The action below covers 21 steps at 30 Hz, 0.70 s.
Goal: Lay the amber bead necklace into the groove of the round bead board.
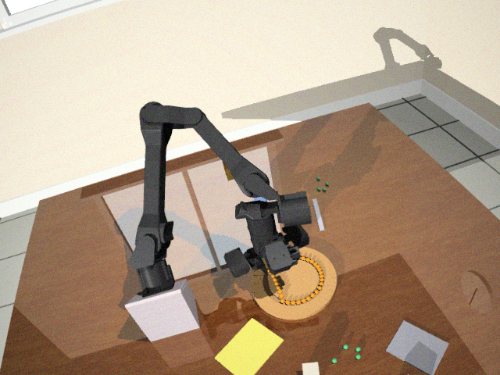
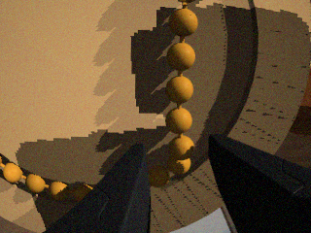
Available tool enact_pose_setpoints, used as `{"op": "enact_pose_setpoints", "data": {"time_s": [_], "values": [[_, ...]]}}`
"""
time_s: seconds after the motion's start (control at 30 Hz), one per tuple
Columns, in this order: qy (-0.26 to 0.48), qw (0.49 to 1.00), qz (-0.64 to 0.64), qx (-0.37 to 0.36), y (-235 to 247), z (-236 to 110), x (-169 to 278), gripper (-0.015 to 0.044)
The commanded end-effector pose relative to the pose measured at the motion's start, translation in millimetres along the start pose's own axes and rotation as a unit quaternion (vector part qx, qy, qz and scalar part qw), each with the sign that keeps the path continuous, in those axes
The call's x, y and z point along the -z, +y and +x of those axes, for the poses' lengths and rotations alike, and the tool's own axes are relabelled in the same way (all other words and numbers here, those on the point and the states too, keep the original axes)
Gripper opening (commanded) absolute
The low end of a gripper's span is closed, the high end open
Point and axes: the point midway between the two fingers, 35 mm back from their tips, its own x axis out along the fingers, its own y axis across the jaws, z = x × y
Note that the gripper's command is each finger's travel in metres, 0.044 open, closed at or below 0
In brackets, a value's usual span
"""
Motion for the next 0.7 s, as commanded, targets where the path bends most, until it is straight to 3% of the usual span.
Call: {"op": "enact_pose_setpoints", "data": {"time_s": [0.0,0.1,0.27,0.67], "values": [[0.004,1.000,0.003,0.002,-2.0,6.6,1.2,0.0120],[0.004,1.000,0.003,0.002,-2.0,6.9,1.2,0.0120],[0.001,1.000,0.001,0.002,-1.0,4.3,0.4,0.0000],[0.001,1.000,0.001,0.002,-1.0,4.3,0.4,0.0000]]}}
